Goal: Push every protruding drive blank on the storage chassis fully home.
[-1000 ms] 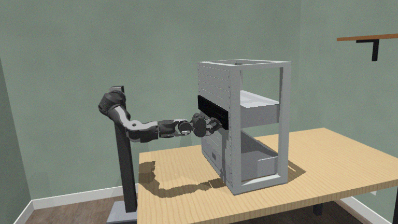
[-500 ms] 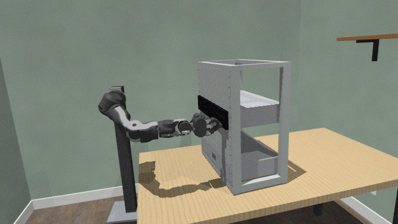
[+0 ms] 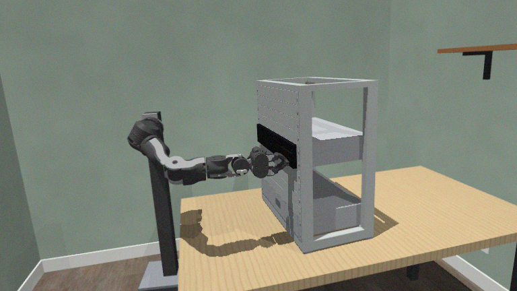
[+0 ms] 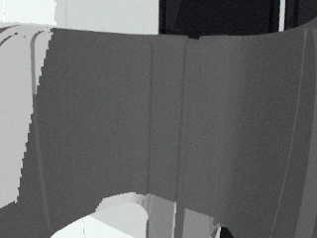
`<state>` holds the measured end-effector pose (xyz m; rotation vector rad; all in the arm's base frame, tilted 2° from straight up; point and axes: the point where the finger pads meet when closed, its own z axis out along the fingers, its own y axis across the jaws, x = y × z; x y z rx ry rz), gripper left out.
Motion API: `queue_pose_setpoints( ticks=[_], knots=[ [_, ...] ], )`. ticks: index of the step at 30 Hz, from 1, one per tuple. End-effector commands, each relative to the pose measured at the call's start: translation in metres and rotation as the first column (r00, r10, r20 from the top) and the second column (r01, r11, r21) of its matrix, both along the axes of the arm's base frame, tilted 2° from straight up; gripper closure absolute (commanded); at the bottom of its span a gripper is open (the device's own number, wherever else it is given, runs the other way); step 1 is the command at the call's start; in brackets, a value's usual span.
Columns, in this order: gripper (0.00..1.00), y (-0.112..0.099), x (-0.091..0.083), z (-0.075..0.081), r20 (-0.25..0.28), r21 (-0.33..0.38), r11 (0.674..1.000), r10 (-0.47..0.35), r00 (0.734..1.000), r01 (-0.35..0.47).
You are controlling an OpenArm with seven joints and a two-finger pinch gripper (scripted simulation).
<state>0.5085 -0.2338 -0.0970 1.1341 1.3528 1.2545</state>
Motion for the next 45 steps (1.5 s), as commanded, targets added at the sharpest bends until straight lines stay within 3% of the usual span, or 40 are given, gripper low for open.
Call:
queue_pose_setpoints(
  ticks=[1, 45],
  knots=[
    [1.00, 0.0181, 0.0034, 0.0104, 0.031, 0.009, 0.999, 0.053, 0.998, -0.054],
    [1.00, 0.0208, 0.0059, 0.0119, 0.030, 0.009, 0.999, 0.053, 0.998, -0.053]
  ],
)
